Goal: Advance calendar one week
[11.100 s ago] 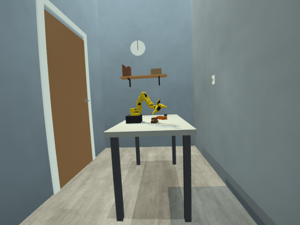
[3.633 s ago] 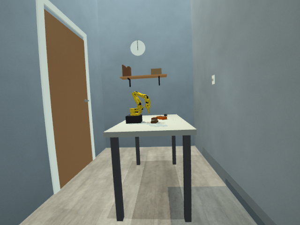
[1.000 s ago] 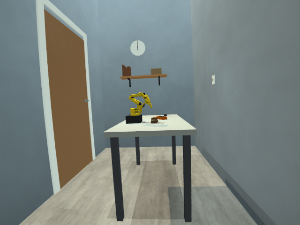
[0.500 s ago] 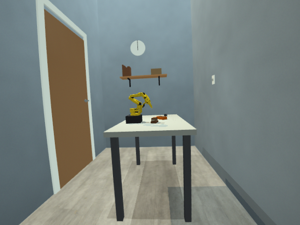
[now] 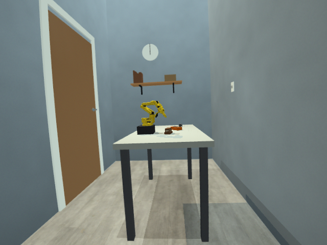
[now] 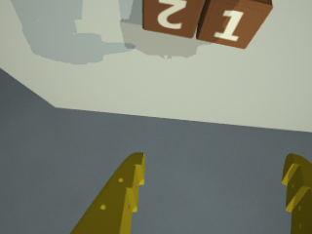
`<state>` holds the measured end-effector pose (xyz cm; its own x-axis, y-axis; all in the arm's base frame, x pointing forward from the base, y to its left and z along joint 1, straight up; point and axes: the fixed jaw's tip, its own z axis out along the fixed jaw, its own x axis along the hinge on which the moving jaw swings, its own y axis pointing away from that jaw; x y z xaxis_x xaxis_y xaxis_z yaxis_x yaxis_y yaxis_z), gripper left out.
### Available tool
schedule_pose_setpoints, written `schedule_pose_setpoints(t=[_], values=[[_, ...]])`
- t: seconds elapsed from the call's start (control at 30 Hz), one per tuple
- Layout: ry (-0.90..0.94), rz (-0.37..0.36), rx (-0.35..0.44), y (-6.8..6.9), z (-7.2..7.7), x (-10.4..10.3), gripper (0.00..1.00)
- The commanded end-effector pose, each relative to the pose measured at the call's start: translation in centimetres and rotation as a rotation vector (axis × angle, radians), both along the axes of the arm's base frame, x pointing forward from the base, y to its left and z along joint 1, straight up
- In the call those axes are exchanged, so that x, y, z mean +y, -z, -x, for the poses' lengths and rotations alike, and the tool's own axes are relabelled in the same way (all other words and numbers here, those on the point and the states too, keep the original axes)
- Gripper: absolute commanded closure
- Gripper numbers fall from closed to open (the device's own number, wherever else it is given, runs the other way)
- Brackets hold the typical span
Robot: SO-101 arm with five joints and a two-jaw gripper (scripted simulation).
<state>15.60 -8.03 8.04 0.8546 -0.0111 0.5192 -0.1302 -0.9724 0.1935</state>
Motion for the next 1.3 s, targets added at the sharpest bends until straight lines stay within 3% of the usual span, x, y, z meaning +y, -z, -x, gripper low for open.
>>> schedule_pose_setpoints(t=[0.0, 0.2, 0.7, 0.77, 1.27], values=[[0.074, -0.047, -0.021, -0.2, -0.2, -0.1, 0.65], [0.172, -0.106, -0.04, -0.3, -0.3, -0.2, 0.65], [0.642, -0.377, -0.134, -0.2, -0.9, -0.8, 0.65], [0.642, -0.377, -0.134, -0.2, -0.9, -0.8, 0.65], [1.12, -0.63, -0.232, 0.0, -1.8, -1.3, 0.65]])
